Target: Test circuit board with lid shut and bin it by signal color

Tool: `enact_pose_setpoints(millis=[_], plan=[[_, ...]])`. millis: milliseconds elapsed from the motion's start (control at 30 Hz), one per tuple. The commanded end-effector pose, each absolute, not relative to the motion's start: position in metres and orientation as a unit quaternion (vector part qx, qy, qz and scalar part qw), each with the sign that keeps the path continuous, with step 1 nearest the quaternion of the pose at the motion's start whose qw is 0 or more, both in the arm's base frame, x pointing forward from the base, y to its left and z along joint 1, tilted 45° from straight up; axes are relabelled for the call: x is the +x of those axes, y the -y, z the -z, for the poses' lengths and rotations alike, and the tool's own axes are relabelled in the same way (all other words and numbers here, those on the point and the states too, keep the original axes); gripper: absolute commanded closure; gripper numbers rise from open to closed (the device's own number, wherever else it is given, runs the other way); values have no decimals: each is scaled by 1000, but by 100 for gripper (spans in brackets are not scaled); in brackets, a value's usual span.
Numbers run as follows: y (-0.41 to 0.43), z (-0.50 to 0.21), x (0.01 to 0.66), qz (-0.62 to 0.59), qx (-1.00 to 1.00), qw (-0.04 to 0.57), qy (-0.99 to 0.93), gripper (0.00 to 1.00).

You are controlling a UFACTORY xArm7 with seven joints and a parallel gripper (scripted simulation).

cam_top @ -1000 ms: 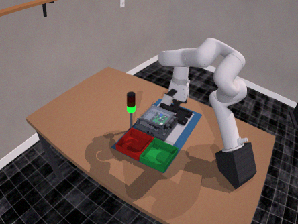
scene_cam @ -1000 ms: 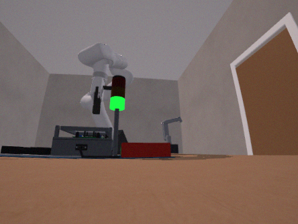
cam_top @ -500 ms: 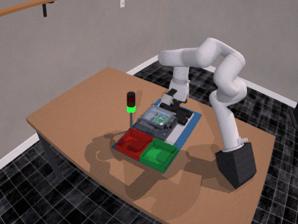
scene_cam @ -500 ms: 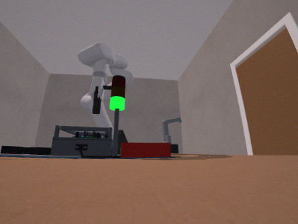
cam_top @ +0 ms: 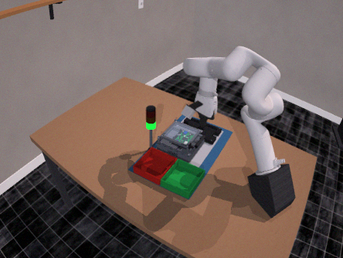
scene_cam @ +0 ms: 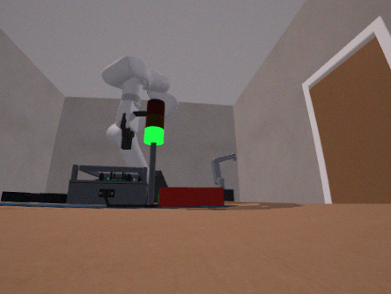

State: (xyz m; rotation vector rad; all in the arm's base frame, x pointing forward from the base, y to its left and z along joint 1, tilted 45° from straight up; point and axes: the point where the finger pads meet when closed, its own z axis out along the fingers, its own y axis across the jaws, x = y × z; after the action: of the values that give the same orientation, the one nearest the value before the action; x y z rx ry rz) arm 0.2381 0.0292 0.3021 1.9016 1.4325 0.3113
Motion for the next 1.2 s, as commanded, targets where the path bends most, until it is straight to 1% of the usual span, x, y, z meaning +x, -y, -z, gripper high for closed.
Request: enact_pose_setpoints(millis=[0, 233, 633, 1167], plan=[[-30, -303, 238, -142, 770, 355, -511, 100], [-30, -303, 238, -176, 816, 339, -433, 100], [-30, -303, 238, -254, 898, 286, -220, 100], [-30, -303, 238, -310, 924, 224, -21, 100]])
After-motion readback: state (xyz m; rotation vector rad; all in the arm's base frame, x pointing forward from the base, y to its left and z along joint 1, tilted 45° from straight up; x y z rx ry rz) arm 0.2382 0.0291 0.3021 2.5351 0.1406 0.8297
